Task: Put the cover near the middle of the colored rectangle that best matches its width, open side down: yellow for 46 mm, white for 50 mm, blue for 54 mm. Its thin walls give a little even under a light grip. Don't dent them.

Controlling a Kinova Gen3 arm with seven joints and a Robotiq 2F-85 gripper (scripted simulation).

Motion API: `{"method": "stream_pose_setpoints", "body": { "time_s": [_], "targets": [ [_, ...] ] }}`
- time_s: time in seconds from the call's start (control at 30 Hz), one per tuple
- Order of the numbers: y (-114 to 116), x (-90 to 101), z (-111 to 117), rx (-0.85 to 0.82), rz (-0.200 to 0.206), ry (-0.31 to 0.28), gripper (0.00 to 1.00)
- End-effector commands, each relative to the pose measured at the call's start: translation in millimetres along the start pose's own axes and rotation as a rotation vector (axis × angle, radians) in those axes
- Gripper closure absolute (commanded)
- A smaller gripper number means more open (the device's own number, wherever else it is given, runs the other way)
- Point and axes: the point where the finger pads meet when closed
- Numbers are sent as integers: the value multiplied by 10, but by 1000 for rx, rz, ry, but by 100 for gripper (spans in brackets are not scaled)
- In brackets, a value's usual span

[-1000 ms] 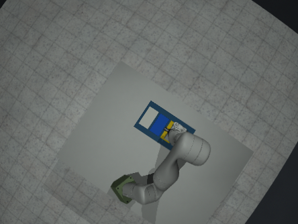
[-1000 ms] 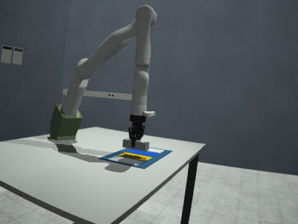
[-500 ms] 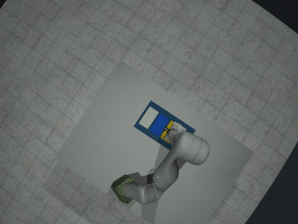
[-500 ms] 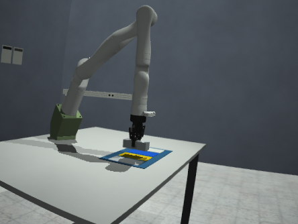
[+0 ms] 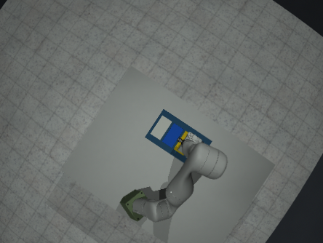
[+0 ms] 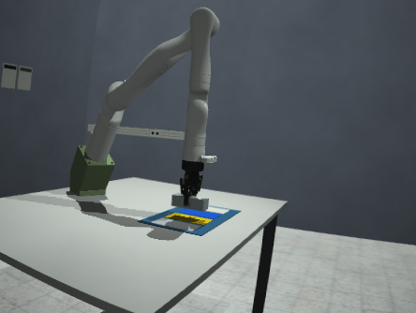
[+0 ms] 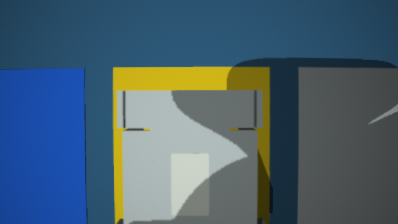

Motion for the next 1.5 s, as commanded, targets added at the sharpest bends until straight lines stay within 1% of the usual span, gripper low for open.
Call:
{"method": "stream_pose_setpoints", "body": {
  "time_s": [0.0, 0.57, 0.97, 1.3, 1.47],
  "targets": [
    [-2, 3, 3, 0, 1, 1, 100],
    [-1, -47, 3, 0, 0, 1, 100],
    [-2, -143, 2, 0, 0, 1, 100],
    [-3, -268, 2, 0, 0, 1, 100],
    [-3, -295, 2, 0, 1, 1, 100]
  ]
}}
Point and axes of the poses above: the point where the finger pads meet when closed, its own x axis back along the fingers, its own y axis across the jaws, z = x × y, and after that the axes turned 5 degrees about -x, right-handed
